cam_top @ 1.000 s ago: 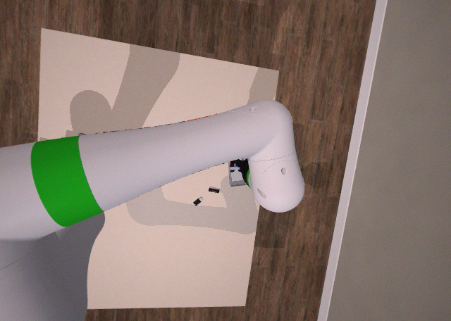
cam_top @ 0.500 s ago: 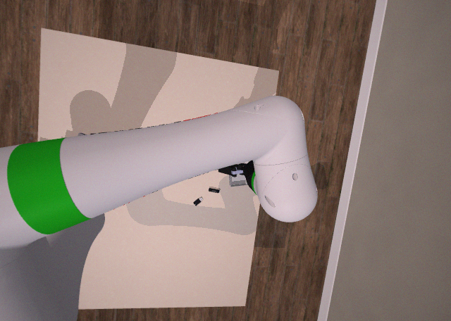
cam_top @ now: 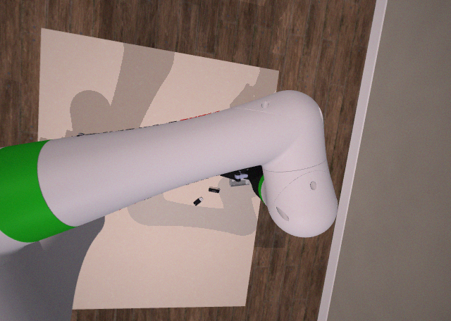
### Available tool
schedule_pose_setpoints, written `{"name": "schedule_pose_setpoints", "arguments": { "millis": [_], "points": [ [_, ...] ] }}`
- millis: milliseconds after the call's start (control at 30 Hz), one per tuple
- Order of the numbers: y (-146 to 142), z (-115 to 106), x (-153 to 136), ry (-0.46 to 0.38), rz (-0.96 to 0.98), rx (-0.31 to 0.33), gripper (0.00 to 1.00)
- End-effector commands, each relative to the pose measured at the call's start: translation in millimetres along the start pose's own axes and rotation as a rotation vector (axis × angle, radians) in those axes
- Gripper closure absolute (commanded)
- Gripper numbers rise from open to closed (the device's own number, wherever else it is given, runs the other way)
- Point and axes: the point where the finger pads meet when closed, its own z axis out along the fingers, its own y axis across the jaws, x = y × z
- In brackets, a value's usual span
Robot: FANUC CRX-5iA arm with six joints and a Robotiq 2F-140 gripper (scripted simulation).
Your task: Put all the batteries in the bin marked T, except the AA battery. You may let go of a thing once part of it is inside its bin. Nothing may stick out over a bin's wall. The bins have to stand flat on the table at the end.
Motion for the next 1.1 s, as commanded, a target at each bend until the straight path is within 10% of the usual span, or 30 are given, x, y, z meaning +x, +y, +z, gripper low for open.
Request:
{"name": "schedule_pose_setpoints", "arguments": {
  "millis": [0, 1067],
  "points": [
    [-0.2, -12.0, 0.0, 0.0, 0.0, 0.0, 0.0],
    [-0.2, -22.9, 0.0, 0.0, 0.0, 0.0, 0.0]
  ]
}}
